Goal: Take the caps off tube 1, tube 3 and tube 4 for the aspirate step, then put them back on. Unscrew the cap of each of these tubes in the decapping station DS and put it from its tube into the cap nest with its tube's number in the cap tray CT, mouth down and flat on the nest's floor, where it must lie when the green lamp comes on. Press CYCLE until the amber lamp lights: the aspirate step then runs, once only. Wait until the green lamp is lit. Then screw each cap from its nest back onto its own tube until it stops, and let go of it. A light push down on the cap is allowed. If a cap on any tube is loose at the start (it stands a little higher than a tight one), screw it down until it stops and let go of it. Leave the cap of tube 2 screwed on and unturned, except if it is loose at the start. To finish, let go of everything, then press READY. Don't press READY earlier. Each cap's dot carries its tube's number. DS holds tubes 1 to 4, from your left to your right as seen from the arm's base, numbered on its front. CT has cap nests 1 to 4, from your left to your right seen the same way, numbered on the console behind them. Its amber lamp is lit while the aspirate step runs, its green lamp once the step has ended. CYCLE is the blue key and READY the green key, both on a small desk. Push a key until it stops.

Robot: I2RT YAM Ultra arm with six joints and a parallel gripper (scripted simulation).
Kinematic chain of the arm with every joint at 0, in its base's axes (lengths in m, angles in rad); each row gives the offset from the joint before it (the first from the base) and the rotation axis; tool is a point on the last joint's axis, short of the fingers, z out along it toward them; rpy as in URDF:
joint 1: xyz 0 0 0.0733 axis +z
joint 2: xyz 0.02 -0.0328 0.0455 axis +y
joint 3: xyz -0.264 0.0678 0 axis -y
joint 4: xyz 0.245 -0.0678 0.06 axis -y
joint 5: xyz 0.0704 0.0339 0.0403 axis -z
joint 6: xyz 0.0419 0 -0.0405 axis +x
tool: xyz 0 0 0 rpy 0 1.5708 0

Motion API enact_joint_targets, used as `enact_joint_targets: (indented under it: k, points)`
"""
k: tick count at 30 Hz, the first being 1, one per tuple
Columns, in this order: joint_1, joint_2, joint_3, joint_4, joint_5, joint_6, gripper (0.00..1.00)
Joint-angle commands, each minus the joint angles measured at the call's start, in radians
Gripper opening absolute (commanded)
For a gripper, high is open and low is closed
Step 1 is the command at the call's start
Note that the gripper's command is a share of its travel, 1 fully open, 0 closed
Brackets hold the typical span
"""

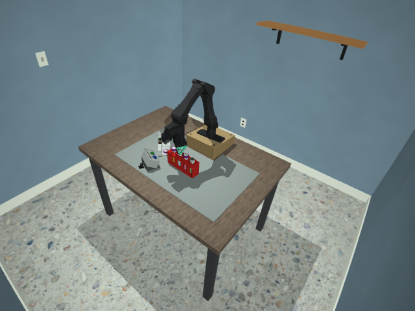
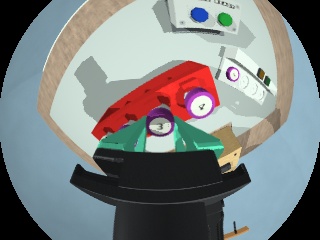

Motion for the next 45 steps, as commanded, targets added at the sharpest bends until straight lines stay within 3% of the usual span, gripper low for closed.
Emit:
enact_joint_targets:
  k: [1, 4, 19, 21, 36, 38, 45]
  points:
    - [0.001, -0.006, 0.008, -0.001, 0.000, -0.262, 0.00]
    - [0.001, -0.006, 0.008, -0.001, 0.000, -0.312, 0.00]
    - [0.001, -0.006, 0.009, -0.002, 0.000, -1.062, 0.00]
    - [0.001, -0.006, 0.009, -0.002, 0.000, -1.062, 0.00]
    - [0.001, -0.006, 0.009, -0.003, 0.000, -1.812, 0.00]
    - [0.001, -0.006, 0.009, -0.003, 0.000, -1.812, 0.00]
    - [0.001, -0.007, 0.009, -0.003, 0.000, -2.128, 0.00]
